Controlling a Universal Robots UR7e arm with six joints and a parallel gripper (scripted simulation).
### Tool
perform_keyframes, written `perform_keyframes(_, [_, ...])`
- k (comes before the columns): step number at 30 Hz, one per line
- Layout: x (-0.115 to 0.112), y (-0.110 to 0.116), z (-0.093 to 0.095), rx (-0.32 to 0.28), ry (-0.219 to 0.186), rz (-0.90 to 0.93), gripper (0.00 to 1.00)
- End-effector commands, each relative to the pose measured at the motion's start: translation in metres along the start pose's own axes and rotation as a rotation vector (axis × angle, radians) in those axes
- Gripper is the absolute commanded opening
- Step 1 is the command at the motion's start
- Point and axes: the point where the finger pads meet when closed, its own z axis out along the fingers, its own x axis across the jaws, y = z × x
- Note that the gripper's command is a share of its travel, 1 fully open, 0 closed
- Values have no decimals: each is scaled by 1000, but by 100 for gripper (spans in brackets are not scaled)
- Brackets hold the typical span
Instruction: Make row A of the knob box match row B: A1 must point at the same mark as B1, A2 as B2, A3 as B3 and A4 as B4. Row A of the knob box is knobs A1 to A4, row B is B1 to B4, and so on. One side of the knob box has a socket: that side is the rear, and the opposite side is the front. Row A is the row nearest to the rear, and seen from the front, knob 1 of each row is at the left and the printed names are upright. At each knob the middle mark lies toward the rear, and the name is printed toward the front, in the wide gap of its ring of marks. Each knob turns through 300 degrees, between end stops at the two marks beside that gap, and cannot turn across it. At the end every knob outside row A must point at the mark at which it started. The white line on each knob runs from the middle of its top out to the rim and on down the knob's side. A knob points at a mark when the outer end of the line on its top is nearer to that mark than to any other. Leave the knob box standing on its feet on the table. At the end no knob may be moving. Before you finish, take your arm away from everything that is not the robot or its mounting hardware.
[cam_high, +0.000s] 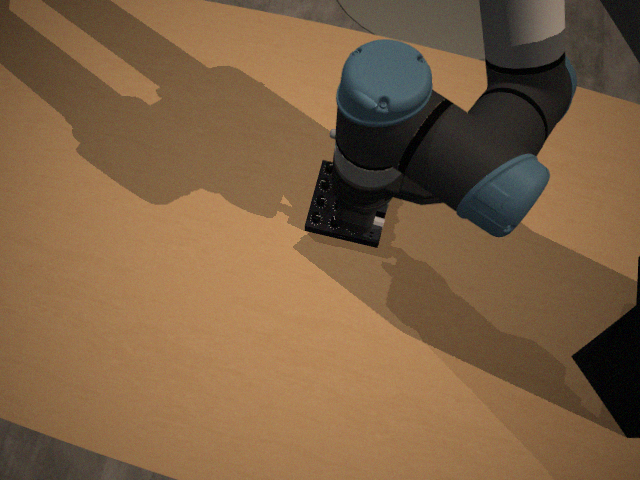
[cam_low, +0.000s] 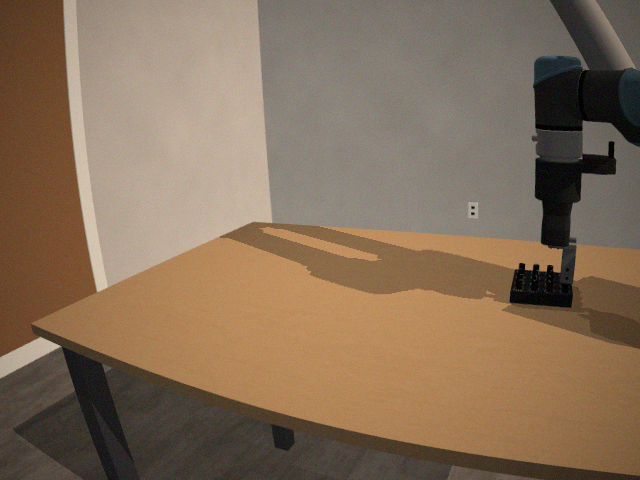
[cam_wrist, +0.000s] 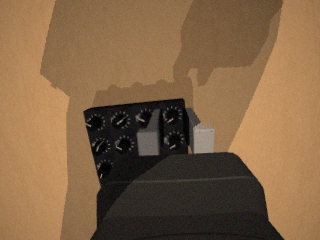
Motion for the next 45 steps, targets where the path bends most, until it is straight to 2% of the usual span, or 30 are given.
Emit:
perform_keyframes(1, [0, 0, 0, -1, 0, 0, 46])
perform_keyframes(23, [0, 0, 0, -1, 0, 0, 46])
perform_keyframes(45, [0, 0, 13, -1, 0, 0, 46])
